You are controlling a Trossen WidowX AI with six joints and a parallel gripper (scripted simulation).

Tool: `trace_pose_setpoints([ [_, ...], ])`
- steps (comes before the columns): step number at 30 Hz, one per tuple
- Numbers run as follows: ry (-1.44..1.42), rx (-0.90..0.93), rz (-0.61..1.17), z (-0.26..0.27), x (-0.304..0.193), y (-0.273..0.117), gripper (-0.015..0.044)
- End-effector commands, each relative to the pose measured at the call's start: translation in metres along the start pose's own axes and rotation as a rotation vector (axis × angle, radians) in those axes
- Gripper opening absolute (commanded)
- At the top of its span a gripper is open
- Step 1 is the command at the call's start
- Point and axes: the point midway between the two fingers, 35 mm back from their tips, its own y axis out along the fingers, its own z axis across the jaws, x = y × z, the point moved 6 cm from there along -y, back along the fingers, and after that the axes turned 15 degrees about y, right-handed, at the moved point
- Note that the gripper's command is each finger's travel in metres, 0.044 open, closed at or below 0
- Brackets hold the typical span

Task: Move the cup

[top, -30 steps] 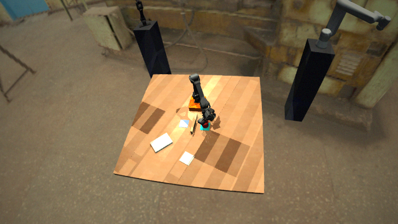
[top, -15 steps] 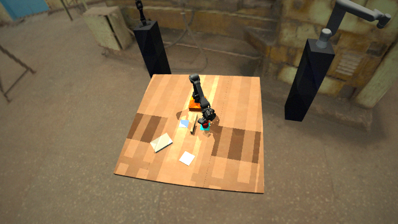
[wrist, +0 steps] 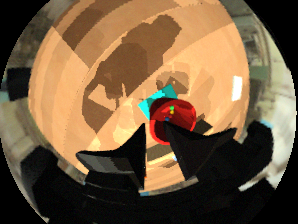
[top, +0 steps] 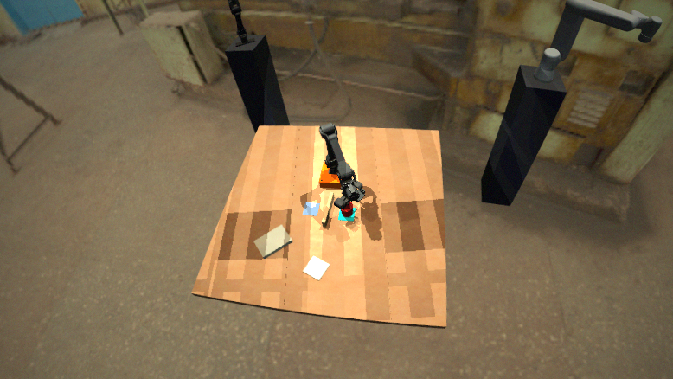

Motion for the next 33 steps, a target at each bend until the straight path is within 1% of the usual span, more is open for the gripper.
trace_pose_setpoints([
  [1, 0.005, -0.004, -0.006, 0.0, 0.001, -0.009, 0.0128],
  [17, 0.006, -0.005, -0.005, 0.002, -0.002, -0.029, 0.0128],
  [25, 0.002, 0.0, -0.002, 0.002, -0.001, -0.025, 0.0338],
  [29, 0.002, -0.001, -0.002, 0.002, -0.001, -0.031, 0.044],
  [33, 0.003, -0.002, -0.003, 0.002, 0.0, -0.045, 0.044],
])
